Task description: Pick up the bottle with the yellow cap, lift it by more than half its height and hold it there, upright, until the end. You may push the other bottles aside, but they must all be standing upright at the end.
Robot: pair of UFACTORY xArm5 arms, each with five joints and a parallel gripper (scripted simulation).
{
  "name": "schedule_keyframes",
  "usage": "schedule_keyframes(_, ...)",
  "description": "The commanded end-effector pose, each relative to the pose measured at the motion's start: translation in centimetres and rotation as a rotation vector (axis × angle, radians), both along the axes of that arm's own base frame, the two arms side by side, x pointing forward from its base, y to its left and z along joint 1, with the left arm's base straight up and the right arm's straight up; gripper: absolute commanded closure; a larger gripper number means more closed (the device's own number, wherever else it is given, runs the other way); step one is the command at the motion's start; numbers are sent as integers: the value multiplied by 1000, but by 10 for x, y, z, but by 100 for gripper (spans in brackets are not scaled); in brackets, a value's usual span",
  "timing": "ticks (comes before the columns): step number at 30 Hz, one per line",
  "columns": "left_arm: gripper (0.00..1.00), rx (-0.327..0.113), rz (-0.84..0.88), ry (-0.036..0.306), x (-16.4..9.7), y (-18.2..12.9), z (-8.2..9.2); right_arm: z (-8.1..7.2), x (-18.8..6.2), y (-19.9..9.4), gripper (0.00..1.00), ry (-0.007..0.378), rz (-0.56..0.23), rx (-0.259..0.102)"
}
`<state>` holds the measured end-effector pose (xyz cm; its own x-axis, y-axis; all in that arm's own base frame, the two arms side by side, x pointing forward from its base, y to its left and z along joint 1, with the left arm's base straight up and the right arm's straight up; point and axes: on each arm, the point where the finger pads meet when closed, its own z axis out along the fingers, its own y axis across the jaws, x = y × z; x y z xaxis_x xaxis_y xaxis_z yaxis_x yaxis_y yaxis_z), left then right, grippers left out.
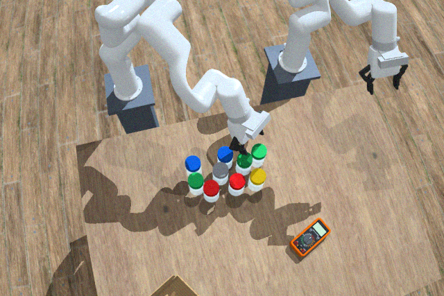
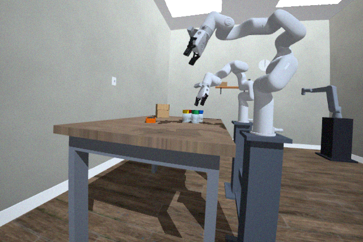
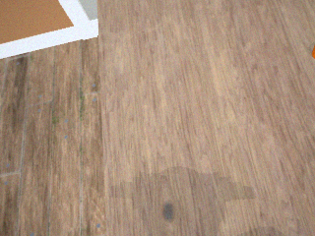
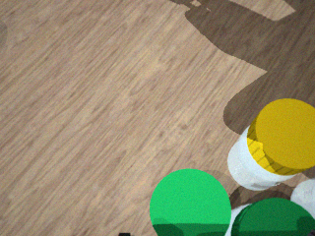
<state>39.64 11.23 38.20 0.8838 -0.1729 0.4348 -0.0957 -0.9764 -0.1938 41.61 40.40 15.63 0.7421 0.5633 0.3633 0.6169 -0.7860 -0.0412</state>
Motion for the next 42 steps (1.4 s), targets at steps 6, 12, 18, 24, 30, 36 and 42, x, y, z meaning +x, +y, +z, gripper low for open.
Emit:
schedule_keyframes(6,0,1,0,-5,1,0,2,2,1,1,0,-3,0,3)
schedule_keyframes(12,0,1,0,-5,1,0,2,2,1,1,0,-3,0,3)
schedule_keyframes(18,0,1,0,-5,0,0,2,10,1,1,0,-3,0,3)
schedule_keyframes(24,0,-19,23,22,-8,-2,-4,60,1,1,0,-3,0,3)
schedule_keyframes(30,0,-86,110,120,-41,-12,-27,71,5,-13,0,29,21,-47)
schedule_keyframes(36,0,-140,195,215,-74,-21,-46,82,15,-38,0,57,40,-100)
schedule_keyframes(42,0,-203,324,352,-123,-35,-69,100,25,-77,0,110,69,-170)
